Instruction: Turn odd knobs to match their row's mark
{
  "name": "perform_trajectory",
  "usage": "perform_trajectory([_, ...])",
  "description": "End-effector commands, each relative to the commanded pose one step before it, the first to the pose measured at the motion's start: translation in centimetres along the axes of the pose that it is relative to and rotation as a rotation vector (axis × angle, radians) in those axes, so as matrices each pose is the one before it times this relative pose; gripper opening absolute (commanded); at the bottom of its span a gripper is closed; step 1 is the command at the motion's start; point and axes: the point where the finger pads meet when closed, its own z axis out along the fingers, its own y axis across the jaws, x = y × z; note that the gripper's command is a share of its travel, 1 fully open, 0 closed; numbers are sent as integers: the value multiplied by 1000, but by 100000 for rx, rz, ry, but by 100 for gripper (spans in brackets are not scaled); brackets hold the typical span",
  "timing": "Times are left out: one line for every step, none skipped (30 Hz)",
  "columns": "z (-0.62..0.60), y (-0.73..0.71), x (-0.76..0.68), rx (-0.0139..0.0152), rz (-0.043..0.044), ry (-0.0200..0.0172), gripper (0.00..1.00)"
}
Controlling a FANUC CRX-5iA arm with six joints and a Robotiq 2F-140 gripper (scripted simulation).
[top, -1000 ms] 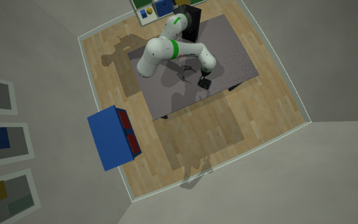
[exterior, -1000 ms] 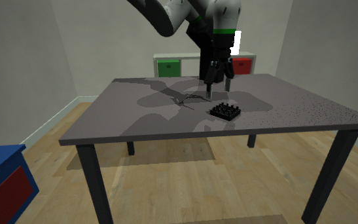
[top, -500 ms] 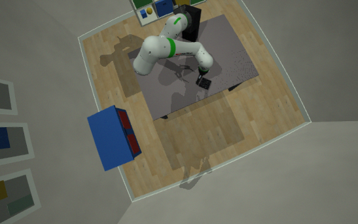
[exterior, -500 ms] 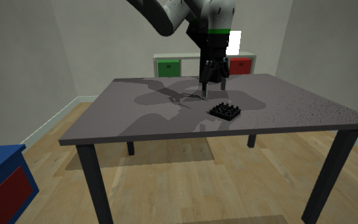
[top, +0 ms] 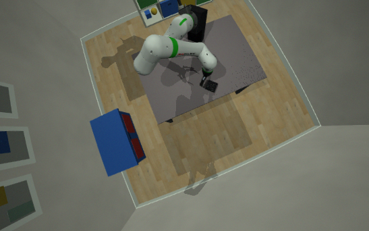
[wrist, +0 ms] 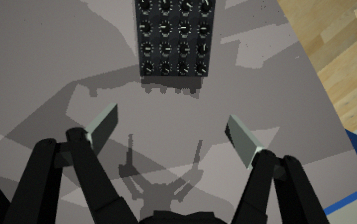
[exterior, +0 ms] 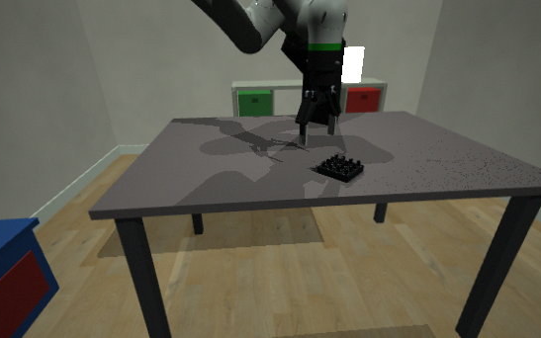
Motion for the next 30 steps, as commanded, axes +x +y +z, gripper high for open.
perform_trajectory([-15, 18, -180, 3, 10, 45, 100])
perform_trajectory([-1, 4, -40, 0, 0, 0, 100])
perform_trajectory([0, 0, 0, 0, 0, 0, 100])
perform_trajectory([0, 0, 0, 0, 0, 0, 100])
perform_trajectory([0, 3, -29, 0, 0, 0, 100])
perform_trajectory([0, 2, -19, 0, 0, 0, 100])
perform_trajectory([0, 1, -11, 0, 0, 0, 100])
perform_trajectory([0, 1, -5, 0, 0, 0, 100])
perform_trajectory([0, 0, -1, 0, 0, 0, 100])
perform_trajectory([0, 0, 0, 0, 0, 0, 100])
perform_trajectory([0, 0, 0, 0, 0, 0, 100])
perform_trajectory([0, 0, 0, 0, 0, 0, 100])
perform_trajectory([0, 0, 0, 0, 0, 0, 100])
perform_trajectory([0, 0, 0, 0, 0, 0, 100])
perform_trajectory([0, 0, 0, 0, 0, 0, 100])
perform_trajectory([0, 0, 0, 0, 0, 0, 100])
perform_trajectory([0, 0, 0, 0, 0, 0, 100])
perform_trajectory([0, 0, 0, 0, 0, 0, 100])
perform_trajectory([0, 0, 0, 0, 0, 0, 100])
perform_trajectory([0, 0, 0, 0, 0, 0, 100])
perform_trajectory([0, 0, 0, 0, 0, 0, 100])
perform_trajectory([0, 0, 0, 0, 0, 0, 100])
perform_trajectory([0, 0, 0, 0, 0, 0, 100])
perform_trajectory([0, 0, 0, 0, 0, 0, 100])
perform_trajectory([0, 0, 0, 0, 0, 0, 100])
perform_trajectory([0, 0, 0, 0, 0, 0, 100])
perform_trajectory([0, 0, 0, 0, 0, 0, 100])
perform_trajectory([0, 0, 0, 0, 0, 0, 100])
perform_trajectory([0, 0, 0, 0, 0, 0, 100])
perform_trajectory([0, 0, 0, 0, 0, 0, 100])
